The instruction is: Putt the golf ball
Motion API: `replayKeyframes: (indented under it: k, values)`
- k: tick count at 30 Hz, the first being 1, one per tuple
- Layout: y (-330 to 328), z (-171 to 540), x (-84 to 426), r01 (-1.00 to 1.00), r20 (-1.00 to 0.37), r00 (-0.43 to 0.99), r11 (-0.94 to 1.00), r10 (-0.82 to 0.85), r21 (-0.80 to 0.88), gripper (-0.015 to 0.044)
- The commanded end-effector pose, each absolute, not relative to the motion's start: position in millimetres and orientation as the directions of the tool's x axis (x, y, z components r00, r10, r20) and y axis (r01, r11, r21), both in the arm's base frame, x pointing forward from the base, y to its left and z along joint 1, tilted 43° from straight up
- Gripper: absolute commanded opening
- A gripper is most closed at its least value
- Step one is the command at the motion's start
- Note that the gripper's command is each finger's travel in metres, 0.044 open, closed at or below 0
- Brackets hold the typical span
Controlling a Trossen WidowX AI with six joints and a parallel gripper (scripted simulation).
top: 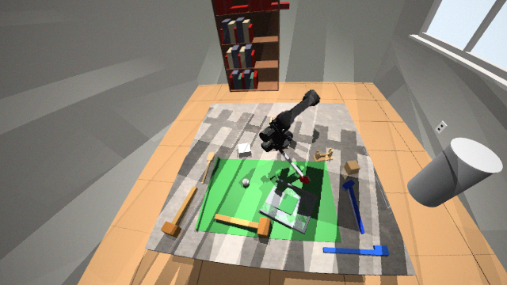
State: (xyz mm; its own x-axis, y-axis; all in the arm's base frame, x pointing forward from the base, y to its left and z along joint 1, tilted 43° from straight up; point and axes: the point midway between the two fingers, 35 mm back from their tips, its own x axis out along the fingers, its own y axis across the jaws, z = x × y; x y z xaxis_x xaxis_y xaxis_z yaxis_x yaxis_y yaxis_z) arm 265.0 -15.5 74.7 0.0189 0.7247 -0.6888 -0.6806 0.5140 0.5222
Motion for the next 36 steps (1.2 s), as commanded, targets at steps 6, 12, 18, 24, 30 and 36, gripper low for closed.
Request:
replayKeyframes:
  k: [6, 12, 18, 24, 30, 36]
  values:
    - [-65, 37, 254, -0.316, -0.721, 0.024, 0.689, 0.693, 0.652, 0.0]
    - [-96, 10, 238, -0.024, -0.735, 0.017, 0.735, 0.678, 0.678, 0.0]
    - [-121, -13, 220, 0.241, -0.741, 0.007, 0.718, 0.671, 0.652, 0.0]
    - [-129, -22, 212, 0.338, -0.743, 0.003, 0.698, 0.67, 0.631, 0.0]
    - [-122, -31, 212, 0.338, -0.743, 0.004, 0.698, 0.67, 0.631, 0.0]
    - [-104, -49, 212, 0.338, -0.742, 0.004, 0.697, 0.671, 0.632, 0.0]
